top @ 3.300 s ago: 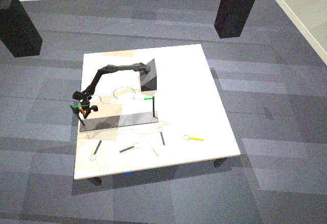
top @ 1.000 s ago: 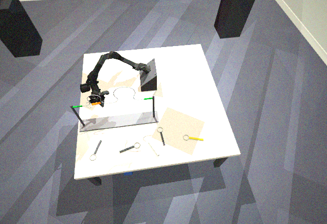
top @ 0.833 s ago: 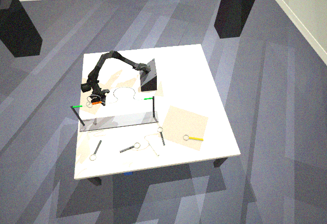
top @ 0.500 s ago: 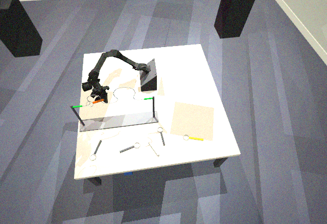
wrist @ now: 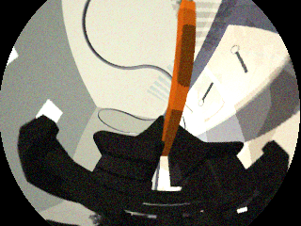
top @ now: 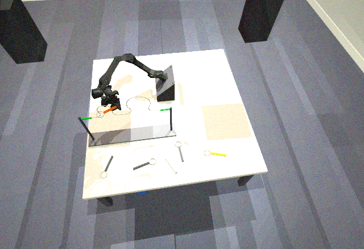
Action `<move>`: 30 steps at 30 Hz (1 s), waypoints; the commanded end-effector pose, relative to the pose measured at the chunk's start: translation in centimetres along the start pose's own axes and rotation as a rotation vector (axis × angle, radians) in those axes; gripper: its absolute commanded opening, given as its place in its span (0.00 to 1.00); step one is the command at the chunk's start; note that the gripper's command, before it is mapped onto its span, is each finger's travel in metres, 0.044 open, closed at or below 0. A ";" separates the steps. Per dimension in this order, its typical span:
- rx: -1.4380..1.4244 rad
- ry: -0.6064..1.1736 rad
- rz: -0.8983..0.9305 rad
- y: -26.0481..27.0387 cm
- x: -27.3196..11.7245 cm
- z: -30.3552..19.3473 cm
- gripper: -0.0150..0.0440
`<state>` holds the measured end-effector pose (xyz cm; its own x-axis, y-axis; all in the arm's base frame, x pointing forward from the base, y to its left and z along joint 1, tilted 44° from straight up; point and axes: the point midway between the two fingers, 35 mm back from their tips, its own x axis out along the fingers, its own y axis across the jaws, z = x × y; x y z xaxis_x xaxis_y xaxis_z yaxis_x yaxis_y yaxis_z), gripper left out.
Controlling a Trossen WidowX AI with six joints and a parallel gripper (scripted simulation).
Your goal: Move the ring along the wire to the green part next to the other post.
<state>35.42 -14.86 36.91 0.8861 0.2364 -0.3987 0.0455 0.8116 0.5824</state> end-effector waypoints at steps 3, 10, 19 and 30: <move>0.107 0.000 0.065 2.2 -0.2 0.1 0.00; 0.214 0.002 0.122 4.2 -0.5 0.5 0.00; 0.285 0.004 0.159 5.9 -0.8 1.1 0.00; 0.230 0.004 0.124 6.2 -0.9 1.3 0.00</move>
<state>35.37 -10.63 41.91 0.8904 0.3397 -0.3029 0.0361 0.6107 0.7911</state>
